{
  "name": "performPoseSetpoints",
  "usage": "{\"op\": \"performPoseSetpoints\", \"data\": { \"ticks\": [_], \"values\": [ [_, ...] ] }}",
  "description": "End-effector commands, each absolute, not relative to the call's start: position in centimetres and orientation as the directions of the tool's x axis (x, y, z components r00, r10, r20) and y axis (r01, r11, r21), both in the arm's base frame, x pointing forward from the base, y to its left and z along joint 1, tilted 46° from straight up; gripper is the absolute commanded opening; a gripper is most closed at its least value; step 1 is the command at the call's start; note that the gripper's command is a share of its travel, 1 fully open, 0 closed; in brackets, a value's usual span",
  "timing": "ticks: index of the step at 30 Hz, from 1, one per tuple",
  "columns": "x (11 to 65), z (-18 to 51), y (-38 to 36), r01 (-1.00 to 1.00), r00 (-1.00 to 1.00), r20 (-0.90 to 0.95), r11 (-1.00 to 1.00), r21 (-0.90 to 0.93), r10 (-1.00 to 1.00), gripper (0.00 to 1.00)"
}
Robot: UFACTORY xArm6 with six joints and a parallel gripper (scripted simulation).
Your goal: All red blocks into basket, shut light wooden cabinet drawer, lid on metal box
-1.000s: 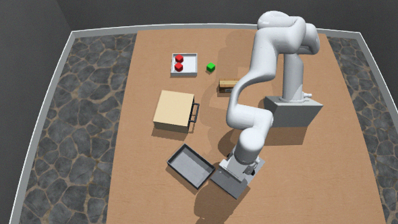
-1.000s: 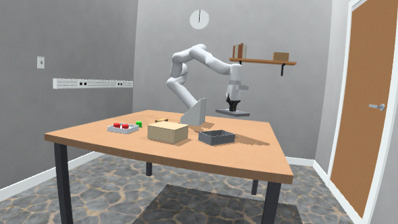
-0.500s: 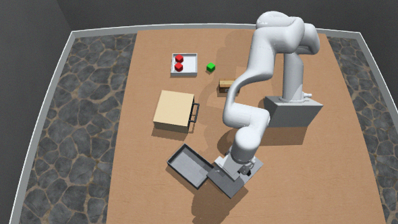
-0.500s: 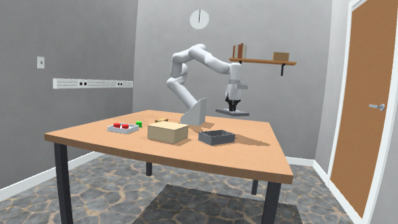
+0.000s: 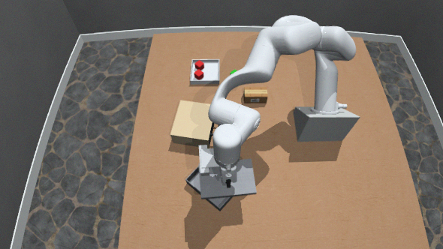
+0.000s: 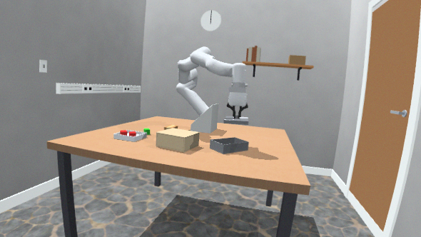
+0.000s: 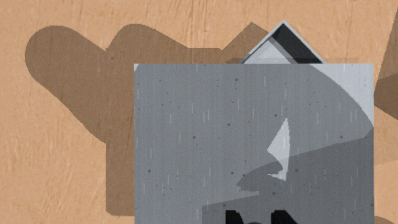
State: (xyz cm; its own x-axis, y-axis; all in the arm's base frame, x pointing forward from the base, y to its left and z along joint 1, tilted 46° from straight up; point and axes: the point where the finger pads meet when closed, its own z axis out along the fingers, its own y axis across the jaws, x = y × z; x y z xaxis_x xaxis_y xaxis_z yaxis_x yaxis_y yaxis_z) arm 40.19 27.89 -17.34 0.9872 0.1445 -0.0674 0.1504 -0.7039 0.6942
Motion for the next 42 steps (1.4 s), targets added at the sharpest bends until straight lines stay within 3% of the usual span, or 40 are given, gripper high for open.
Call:
{"op": "performPoseSetpoints", "data": {
  "ticks": [1, 4, 5, 14, 42],
  "values": [
    [44.97, -16.15, 26.92, -0.129, 0.99, 0.132, -0.712, 0.691, -0.051, 0.0],
    [45.29, -16.04, 26.77, -0.175, 0.983, 0.165, -0.709, 0.684, -0.084, 0.0],
    [45.5, -15.96, 26.68, -0.307, 0.95, 0.257, -0.69, 0.656, -0.178, 0.0],
    [45.67, -15.9, 26.6, -0.61, 0.79, 0.469, -0.577, 0.543, -0.394, 0.0],
    [45.72, -16.36, 26.14, -0.61, 0.79, 0.47, -0.576, 0.544, -0.394, 0.0]
  ]
}}
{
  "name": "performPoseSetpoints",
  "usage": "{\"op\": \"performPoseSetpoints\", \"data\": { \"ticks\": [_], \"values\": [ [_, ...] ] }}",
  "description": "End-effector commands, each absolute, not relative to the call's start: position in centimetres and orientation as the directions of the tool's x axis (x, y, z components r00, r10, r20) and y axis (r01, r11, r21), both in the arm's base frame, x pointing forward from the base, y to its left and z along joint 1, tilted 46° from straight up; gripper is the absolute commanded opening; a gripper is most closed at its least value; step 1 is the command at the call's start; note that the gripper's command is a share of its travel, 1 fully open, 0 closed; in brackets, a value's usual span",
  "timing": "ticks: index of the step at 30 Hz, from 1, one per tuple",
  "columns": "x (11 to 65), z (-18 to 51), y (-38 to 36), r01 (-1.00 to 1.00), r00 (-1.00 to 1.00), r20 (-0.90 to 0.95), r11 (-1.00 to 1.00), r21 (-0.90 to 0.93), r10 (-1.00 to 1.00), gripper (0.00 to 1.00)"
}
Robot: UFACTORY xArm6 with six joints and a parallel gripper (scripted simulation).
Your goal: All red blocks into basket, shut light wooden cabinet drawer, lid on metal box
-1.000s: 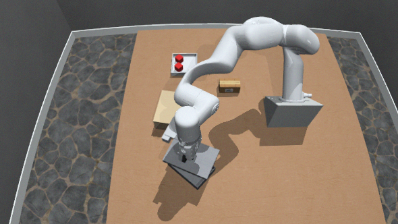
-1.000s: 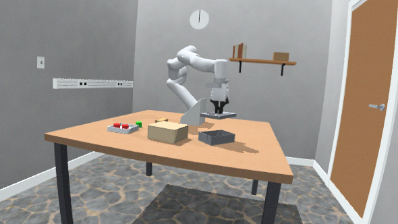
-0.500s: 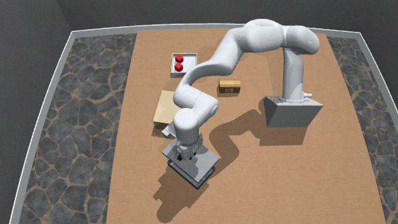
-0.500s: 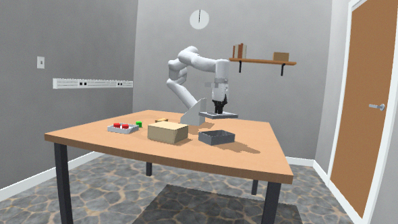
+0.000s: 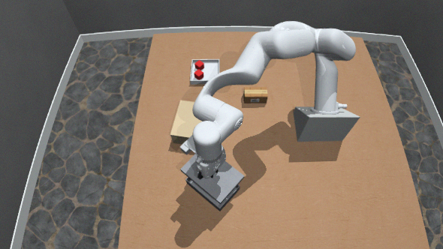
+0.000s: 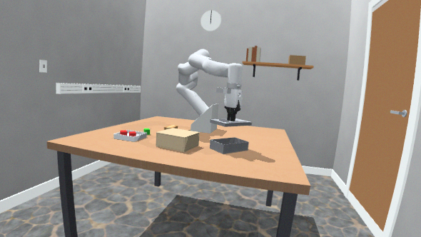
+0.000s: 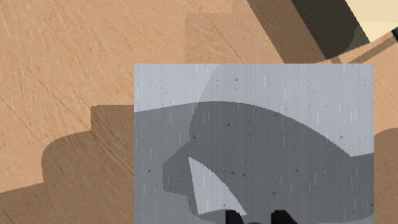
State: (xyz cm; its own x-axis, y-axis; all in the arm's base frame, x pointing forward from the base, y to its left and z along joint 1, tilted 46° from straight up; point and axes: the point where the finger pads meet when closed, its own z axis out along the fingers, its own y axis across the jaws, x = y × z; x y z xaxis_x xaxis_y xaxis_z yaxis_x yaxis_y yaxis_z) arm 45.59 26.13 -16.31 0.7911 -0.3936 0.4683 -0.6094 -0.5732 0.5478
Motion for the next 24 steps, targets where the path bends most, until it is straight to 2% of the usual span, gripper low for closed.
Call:
{"op": "performPoseSetpoints", "data": {
  "ticks": [1, 24],
  "values": [
    [45.7, -16.4, 26.1, -0.61, 0.79, 0.47, -0.576, 0.544, -0.394, 0.0],
    [46.0, -19.2, 23.4, -0.61, 0.79, 0.47, -0.576, 0.544, -0.394, 0.0]
  ]
}}
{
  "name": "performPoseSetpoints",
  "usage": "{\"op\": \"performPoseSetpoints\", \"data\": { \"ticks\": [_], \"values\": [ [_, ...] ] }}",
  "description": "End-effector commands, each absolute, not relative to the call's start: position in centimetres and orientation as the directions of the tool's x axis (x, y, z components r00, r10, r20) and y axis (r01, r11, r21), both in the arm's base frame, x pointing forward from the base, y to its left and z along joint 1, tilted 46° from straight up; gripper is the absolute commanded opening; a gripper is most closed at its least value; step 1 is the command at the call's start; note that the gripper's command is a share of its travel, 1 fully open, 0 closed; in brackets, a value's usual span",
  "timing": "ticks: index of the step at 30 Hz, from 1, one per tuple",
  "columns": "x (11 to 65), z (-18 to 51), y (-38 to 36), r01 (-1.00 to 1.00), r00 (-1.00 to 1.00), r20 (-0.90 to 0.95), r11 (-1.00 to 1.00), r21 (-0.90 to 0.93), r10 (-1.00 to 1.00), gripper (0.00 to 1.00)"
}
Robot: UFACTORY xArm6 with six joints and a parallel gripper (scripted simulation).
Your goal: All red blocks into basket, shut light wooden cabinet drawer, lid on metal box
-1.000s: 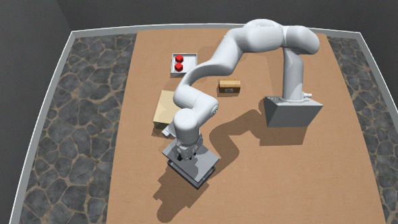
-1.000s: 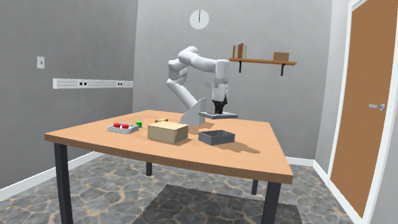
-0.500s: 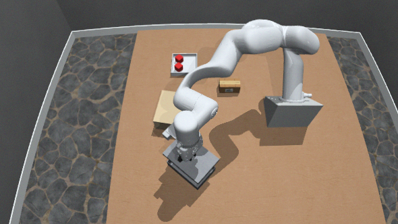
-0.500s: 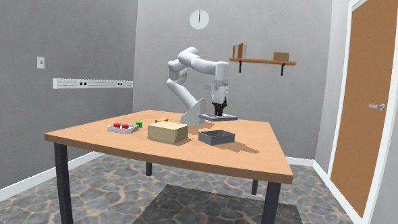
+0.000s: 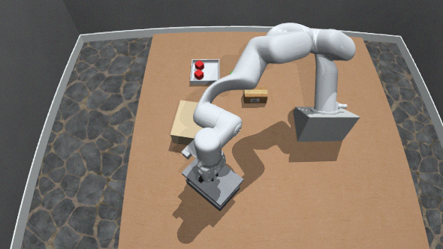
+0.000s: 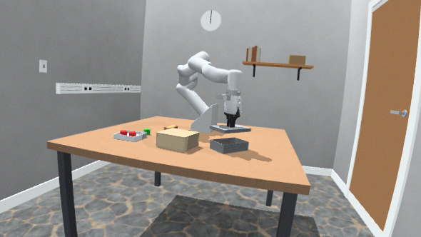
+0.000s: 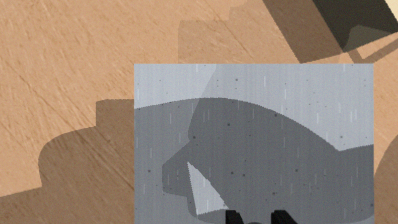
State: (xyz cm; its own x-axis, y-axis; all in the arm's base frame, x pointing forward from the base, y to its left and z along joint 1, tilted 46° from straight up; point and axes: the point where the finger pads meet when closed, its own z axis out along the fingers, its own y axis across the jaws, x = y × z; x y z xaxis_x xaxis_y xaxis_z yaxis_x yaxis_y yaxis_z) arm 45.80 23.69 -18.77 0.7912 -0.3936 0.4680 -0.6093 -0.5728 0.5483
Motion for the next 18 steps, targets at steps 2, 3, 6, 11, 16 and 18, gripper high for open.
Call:
{"op": "performPoseSetpoints", "data": {
  "ticks": [2, 3, 6, 11, 16, 18],
  "values": [
    [46.0, -19.5, 23.1, -0.61, 0.79, 0.47, -0.576, 0.544, -0.394, 0.0],
    [46.1, -19.6, 23.0, -0.61, 0.79, 0.47, -0.576, 0.544, -0.394, 0.0],
    [46.1, -19.7, 22.8, -0.61, 0.79, 0.47, -0.576, 0.544, -0.394, 0.0],
    [46.1, -20.3, 22.3, -0.61, 0.79, 0.47, -0.576, 0.544, -0.394, 0.0],
    [46.2, -20.6, 22.0, -0.61, 0.79, 0.47, -0.576, 0.544, -0.394, 0.0],
    [46.2, -20.7, 21.9, -0.61, 0.79, 0.47, -0.576, 0.544, -0.394, 0.0]
  ]
}}
